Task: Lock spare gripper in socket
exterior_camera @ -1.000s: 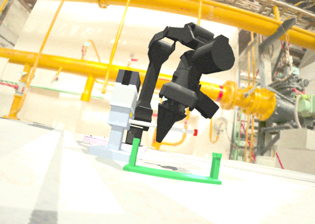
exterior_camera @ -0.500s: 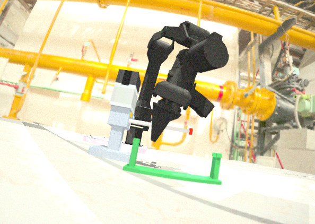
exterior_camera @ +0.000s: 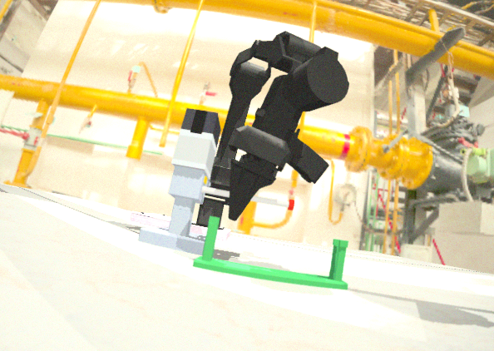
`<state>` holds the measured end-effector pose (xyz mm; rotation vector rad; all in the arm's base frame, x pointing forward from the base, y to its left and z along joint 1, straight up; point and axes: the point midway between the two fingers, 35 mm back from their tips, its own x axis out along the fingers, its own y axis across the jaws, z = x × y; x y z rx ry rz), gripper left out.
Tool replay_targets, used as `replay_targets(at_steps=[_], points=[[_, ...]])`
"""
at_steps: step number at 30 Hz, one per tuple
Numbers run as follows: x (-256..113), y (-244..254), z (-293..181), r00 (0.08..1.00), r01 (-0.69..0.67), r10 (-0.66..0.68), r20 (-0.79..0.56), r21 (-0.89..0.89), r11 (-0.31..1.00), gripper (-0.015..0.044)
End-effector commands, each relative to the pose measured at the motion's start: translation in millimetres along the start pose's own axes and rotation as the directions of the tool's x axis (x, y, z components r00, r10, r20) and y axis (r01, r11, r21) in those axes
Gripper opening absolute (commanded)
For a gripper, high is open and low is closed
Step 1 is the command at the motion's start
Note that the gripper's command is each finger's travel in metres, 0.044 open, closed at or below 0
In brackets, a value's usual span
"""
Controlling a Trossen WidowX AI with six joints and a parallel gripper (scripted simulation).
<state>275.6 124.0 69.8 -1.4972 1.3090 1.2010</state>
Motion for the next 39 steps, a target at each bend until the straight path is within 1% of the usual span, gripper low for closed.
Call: replay_targets(at_steps=[1,30,37,38,39], points=[[-0.5,-0.2,-3.0,1.000,0.003,-0.003,0.004,-0.003,1.000,0.0000],[4.6,-0.5,-22.2,1.000,-0.014,0.014,0.004,-0.008,1.000,0.0000],[5.5,-0.3,-20.7,1.000,-0.018,0.018,0.001,-0.004,1.000,0.0184],[5.5,-0.3,-20.7,1.000,-0.018,0.018,0.001,-0.004,1.000,0.0200],[5.5,-0.3,-20.7,1.000,-0.018,0.018,0.001,-0.004,1.000,0.0200]])
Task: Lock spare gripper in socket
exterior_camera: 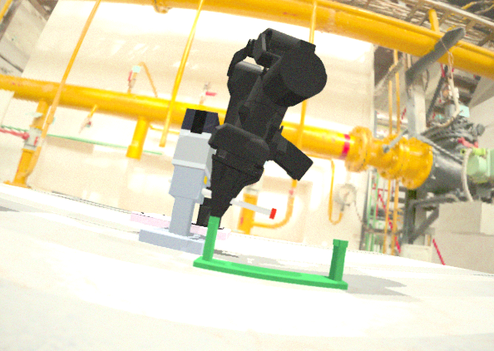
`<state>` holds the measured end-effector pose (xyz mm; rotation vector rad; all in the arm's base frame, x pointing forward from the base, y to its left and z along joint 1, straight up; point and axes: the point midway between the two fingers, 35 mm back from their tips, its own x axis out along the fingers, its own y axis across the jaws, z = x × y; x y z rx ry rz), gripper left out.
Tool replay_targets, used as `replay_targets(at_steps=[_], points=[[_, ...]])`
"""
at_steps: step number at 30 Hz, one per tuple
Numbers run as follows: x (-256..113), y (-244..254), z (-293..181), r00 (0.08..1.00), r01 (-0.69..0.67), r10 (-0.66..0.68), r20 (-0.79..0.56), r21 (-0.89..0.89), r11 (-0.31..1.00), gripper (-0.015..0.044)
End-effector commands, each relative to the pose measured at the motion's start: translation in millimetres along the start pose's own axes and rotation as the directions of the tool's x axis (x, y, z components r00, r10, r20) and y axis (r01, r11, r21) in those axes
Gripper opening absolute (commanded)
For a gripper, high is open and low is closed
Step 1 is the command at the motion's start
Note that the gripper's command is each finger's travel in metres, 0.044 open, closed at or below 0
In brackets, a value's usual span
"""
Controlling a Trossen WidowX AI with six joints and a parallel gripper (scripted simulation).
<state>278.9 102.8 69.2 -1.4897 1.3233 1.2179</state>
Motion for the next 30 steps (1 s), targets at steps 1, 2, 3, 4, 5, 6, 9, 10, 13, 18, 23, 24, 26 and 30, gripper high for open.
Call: replay_targets(at_steps=[1,2,3,4,5,6,9,10,13,18,23,24,26,30], points=[[-0.1,-0.2,0.1,1.000,0.001,-0.001,0.000,0.001,1.000,0.0200],[-0.1,-0.2,0.1,1.000,0.001,-0.001,0.000,0.001,1.000,0.0200],[-0.1,-0.2,0.1,1.000,0.001,-0.001,0.000,0.001,1.000,0.0200],[-0.7,-0.1,0.4,1.000,0.001,-0.001,0.000,0.001,1.000,0.0200],[-2.1,0.0,1.0,1.000,0.001,-0.001,0.000,0.001,1.000,0.0200],[-3.9,0.1,1.8,1.000,0.001,-0.001,0.000,0.001,1.000,0.0200],[-11.5,1.3,5.2,1.000,-0.002,0.002,0.000,-0.002,1.000,0.0200],[-13.4,1.8,6.0,1.000,-0.004,0.004,-0.001,-0.003,1.000,0.0200],[-19.5,2.9,8.6,1.000,-0.008,0.008,-0.004,-0.006,1.000,0.0200],[-30.5,4.2,13.3,1.000,-0.010,0.010,-0.008,-0.012,1.000,0.0200],[-42.0,5.5,17.6,1.000,-0.011,0.011,-0.011,-0.017,1.000,0.0200],[-44.3,5.7,18.5,1.000,-0.011,0.010,-0.012,-0.018,1.000,0.0200],[-49.1,6.2,20.2,1.000,-0.010,0.010,-0.013,-0.020,1.000,0.0200],[-58.9,7.1,23.6,1.000,-0.009,0.008,-0.015,-0.024,1.000,0.0200]])
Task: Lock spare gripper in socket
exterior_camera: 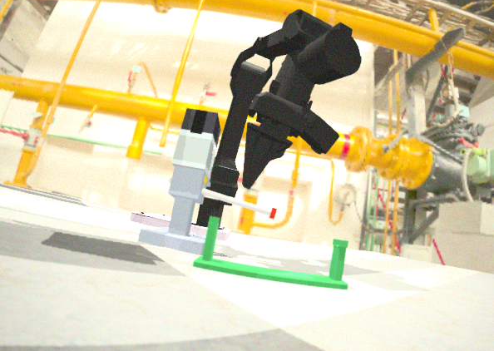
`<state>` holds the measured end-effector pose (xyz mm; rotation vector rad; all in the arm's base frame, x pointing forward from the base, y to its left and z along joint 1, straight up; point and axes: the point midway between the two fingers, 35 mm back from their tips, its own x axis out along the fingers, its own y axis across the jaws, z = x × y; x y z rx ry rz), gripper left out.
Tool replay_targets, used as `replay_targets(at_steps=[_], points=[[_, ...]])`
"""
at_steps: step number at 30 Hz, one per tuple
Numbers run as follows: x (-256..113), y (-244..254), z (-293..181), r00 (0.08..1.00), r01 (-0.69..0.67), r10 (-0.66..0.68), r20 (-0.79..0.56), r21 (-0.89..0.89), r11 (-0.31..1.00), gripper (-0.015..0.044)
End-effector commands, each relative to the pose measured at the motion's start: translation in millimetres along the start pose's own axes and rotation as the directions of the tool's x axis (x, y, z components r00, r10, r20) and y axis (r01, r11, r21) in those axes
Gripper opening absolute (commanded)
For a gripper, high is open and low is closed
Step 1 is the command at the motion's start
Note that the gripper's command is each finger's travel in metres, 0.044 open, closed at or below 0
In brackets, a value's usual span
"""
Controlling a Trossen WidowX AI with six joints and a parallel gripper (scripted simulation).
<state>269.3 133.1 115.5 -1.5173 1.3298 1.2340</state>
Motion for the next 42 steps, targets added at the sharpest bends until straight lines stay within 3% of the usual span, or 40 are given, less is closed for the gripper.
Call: replay_targets(at_steps=[1,16,25,42], points=[[-9.4,0.5,4.3,1.000,0.000,0.000,0.001,0.001,1.000,0.0200],[-44.6,3.6,14.6,1.000,0.011,-0.011,-0.003,-0.011,1.000,0.0200],[-39.0,3.5,11.2,1.000,0.014,-0.014,-0.004,-0.012,1.000,0.0436],[-39.0,3.5,11.2,1.000,0.014,-0.014,-0.004,-0.012,1.000,0.0440]])
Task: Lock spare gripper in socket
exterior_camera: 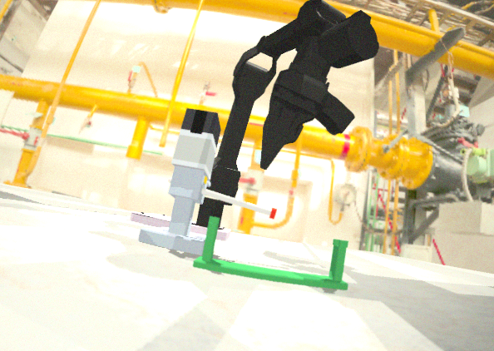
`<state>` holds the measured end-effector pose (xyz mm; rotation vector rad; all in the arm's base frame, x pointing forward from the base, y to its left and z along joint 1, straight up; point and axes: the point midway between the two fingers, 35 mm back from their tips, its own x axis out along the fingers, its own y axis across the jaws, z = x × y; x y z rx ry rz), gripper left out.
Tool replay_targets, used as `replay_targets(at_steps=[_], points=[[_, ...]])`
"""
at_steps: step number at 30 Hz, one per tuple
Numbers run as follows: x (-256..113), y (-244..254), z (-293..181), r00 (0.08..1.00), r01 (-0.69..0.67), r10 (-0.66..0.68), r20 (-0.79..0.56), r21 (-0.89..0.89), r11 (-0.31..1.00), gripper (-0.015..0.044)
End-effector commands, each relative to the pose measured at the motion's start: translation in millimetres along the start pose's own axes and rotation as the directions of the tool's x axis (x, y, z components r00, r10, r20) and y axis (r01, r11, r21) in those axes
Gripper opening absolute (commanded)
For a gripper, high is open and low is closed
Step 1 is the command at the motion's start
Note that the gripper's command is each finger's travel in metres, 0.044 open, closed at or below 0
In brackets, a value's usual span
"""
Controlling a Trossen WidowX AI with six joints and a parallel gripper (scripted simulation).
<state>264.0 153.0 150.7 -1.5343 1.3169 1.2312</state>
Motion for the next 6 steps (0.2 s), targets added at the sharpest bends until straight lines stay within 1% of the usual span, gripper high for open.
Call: replay_targets(at_steps=[1,6], points=[[0.1,-0.1,0.0,1.000,0.001,-0.001,0.001,-0.003,1.000,0.0440],[0.1,-0.1,0.0,1.000,0.001,-0.001,0.001,-0.003,1.000,0.0440]])
